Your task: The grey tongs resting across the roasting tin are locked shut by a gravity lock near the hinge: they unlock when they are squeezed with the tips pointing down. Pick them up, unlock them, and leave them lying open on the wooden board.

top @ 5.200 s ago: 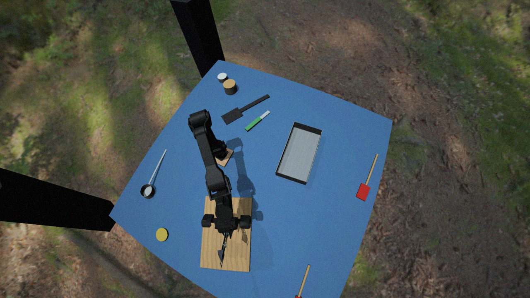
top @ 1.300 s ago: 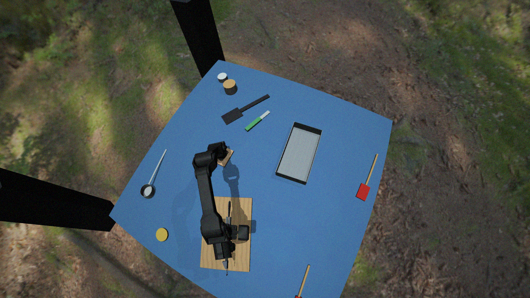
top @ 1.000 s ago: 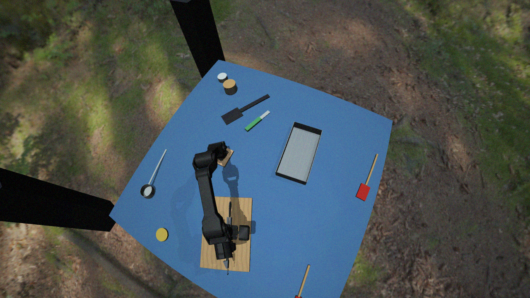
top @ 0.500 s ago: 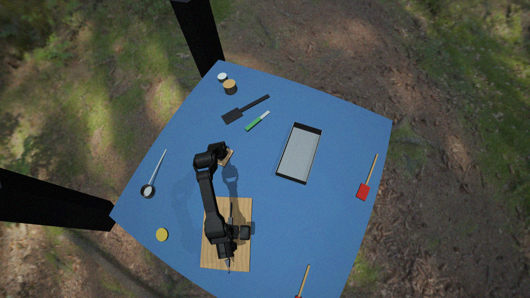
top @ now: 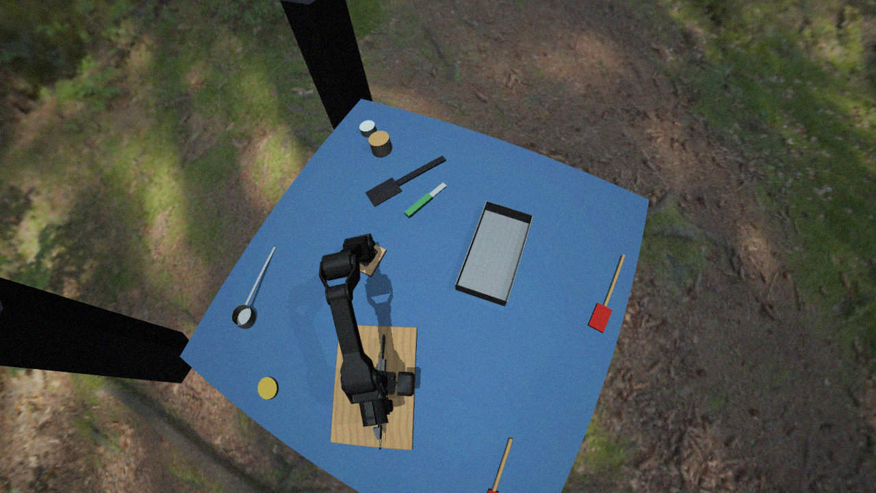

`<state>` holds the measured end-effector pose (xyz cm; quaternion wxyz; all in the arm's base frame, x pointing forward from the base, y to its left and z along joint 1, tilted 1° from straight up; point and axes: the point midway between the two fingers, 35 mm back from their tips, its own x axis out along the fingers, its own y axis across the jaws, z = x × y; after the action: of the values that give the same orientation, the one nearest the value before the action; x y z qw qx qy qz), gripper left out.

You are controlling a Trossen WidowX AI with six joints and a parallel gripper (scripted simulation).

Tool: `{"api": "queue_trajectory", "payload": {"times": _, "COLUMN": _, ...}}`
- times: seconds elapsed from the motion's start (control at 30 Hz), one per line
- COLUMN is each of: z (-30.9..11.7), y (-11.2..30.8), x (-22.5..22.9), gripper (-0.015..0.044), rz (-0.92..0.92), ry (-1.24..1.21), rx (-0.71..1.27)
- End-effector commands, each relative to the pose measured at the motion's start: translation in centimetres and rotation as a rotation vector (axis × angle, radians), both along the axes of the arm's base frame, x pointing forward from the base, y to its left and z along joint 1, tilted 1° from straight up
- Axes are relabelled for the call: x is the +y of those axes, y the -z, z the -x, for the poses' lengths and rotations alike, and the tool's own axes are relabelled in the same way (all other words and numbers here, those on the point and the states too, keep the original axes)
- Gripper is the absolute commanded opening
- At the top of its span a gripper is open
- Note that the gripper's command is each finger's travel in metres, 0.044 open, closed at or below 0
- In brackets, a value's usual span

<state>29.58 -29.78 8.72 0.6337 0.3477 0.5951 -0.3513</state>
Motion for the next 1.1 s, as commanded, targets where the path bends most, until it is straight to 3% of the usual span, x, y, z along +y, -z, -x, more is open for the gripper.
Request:
{"api": "queue_trajectory", "payload": {"times": 0.0, "z": 0.0, "y": 0.0, "x": 0.0, "gripper": -0.0097, "rz": 0.0, "ry": 0.0, "rx": 0.0}}
{"api": "queue_trajectory", "payload": {"times": 0.67, "z": 0.0, "y": 0.0, "x": 0.0, "gripper": 0.0427, "rz": 0.0, "ry": 0.0, "rx": 0.0}}
{"api": "queue_trajectory", "payload": {"times": 0.87, "z": 0.9, "y": -0.9, "x": -0.9, "gripper": 0.044, "rz": 0.006, "ry": -0.002, "rx": -0.005}}
{"api": "queue_trajectory", "payload": {"times": 1.07, "z": 6.7, "y": -6.0, "x": -5.1, "gripper": 0.044, "rz": 0.024, "ry": 0.001, "rx": -0.01}}
